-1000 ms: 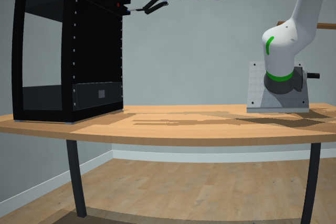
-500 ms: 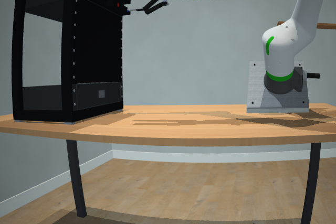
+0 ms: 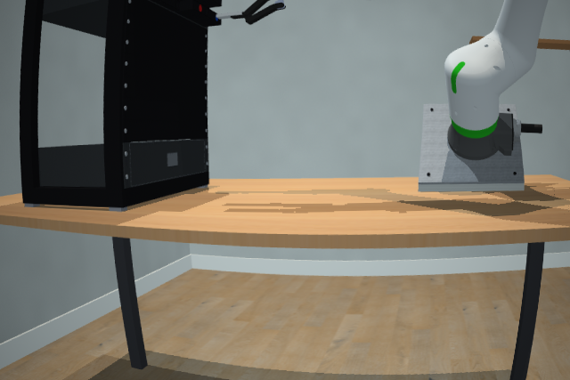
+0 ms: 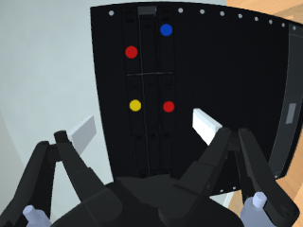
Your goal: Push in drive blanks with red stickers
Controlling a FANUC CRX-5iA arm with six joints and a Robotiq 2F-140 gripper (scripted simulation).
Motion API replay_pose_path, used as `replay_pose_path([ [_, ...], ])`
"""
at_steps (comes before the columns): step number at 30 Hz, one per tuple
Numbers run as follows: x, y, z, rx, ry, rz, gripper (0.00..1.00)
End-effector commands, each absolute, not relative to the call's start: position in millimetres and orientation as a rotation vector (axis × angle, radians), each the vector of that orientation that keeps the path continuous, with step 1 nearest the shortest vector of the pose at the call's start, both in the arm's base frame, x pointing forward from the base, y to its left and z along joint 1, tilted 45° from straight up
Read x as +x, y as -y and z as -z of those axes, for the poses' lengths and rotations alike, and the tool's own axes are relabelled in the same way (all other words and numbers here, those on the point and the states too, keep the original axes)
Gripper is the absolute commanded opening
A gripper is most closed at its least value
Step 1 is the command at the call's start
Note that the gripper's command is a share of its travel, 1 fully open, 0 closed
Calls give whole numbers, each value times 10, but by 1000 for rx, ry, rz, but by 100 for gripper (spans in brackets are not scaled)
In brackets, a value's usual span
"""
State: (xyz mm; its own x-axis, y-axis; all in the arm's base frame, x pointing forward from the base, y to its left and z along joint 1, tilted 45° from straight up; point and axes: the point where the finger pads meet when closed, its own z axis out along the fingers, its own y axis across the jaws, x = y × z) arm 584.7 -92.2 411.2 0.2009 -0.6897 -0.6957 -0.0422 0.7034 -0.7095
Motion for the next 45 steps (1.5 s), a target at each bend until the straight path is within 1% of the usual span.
replay_pose_path([
  [1,5847,924,-4115,-688,-1308,506,100],
  [13,5874,1000,-4040,-688,-1308,506,100],
  [28,6051,1494,-3552,-688,-1308,506,100],
  [45,6057,1510,-3536,-688,-1308,506,100],
])
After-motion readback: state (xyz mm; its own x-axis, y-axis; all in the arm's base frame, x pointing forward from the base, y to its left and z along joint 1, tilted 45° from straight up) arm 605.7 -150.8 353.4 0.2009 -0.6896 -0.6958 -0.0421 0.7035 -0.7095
